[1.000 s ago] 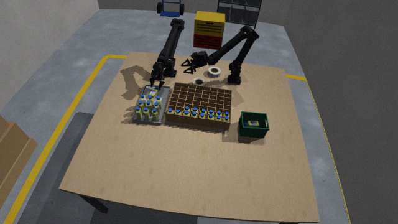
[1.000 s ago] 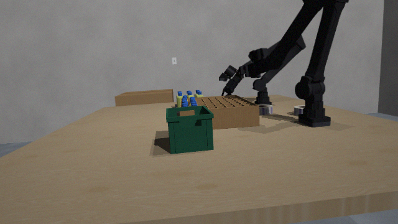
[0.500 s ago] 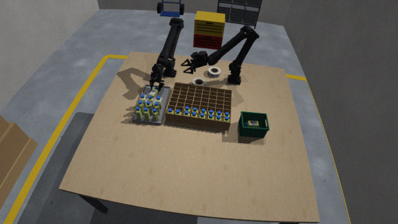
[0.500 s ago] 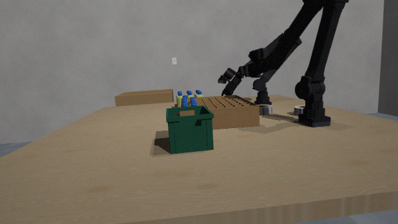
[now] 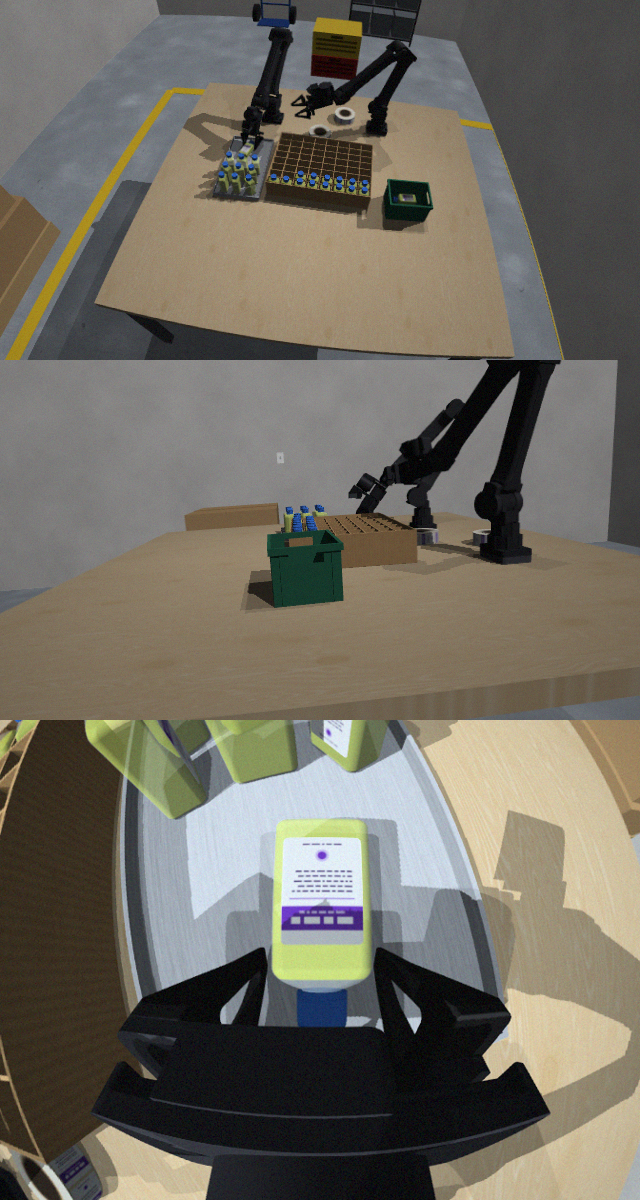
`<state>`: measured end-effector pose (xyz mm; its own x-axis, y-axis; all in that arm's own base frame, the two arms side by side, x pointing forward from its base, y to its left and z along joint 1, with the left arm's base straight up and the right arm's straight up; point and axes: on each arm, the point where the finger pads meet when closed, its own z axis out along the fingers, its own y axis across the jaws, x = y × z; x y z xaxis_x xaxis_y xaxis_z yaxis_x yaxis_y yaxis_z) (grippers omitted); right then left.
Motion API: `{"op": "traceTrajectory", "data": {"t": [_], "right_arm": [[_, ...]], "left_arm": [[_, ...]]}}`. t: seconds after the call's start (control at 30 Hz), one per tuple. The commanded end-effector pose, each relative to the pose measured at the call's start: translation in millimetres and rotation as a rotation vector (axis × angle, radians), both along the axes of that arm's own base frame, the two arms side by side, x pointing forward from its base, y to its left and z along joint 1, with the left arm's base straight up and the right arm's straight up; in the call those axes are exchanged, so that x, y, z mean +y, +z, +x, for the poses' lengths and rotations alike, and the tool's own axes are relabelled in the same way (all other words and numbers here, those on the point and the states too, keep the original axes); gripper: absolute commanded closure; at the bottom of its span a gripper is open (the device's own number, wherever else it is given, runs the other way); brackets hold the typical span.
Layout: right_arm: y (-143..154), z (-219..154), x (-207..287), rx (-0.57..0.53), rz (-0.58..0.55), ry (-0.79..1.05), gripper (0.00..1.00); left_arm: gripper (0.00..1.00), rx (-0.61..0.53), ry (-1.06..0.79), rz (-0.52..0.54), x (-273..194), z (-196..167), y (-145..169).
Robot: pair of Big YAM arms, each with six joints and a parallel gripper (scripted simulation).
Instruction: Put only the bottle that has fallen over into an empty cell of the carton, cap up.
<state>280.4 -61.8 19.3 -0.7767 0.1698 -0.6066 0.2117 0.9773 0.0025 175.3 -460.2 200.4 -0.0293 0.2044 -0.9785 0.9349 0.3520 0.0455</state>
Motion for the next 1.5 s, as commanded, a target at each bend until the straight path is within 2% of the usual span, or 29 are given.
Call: {"op": "traceTrajectory", "data": {"t": [0.0,0.1,0.2,0.27,0.57,0.6,0.77,0.83,0.97,1.07,1.3,1.47], "right_arm": [[26.0,36.3,-11.5,-0.07,-0.023,0.004,0.32],[15.0,23.2,-6.7,-0.064,-0.022,0.009,0.35],[14.1,22.6,-5.2,-0.063,-0.021,0.012,0.41],[14.1,22.6,-5.2,-0.063,-0.021,0.012,0.41],[14.1,22.6,-5.2,-0.063,-0.021,0.012,0.6],[14.1,22.6,-5.2,-0.063,-0.021,0.012,0.55],[42.5,29.0,-6.6,-0.076,-0.024,0.012,0.55],[42.5,29.0,-6.6,-0.076,-0.024,0.012,0.55],[82.2,26.9,-6.2,-0.08,-0.018,0.004,0.55],[98.4,25.1,-5.8,-0.082,-0.019,0.004,0.55],[120.5,23.3,-5.7,-0.085,-0.021,0.003,0.55],[122.4,22.8,-5.6,-0.087,-0.022,0.003,0.55]], "left_arm": [[0.0,-0.024,0.002,-0.039,-1.6,4.8,14.2],[0.0,-0.024,0.002,-0.039,-1.6,4.8,14.2],[0.0,-0.024,0.002,-0.039,-1.6,4.8,14.2],[0.0,-0.024,0.002,-0.039,-1.6,4.8,14.2],[0.0,-0.024,0.002,-0.039,-1.6,4.8,14.2],[0.0,-0.024,0.002,-0.039,-1.6,4.8,14.2],[0.0,-0.024,0.002,-0.039,-1.6,4.8,14.2],[0.0,-0.024,0.002,-0.039,-1.6,4.8,14.2],[0.0,-0.024,0.002,-0.039,-1.6,4.8,14.2],[0.0,-0.024,0.002,-0.039,-1.6,4.8,14.2],[0.0,-0.024,0.002,-0.039,-1.6,4.8,14.2],[0.0,-0.024,0.002,-0.039,-1.6,4.8,14.2]]}}
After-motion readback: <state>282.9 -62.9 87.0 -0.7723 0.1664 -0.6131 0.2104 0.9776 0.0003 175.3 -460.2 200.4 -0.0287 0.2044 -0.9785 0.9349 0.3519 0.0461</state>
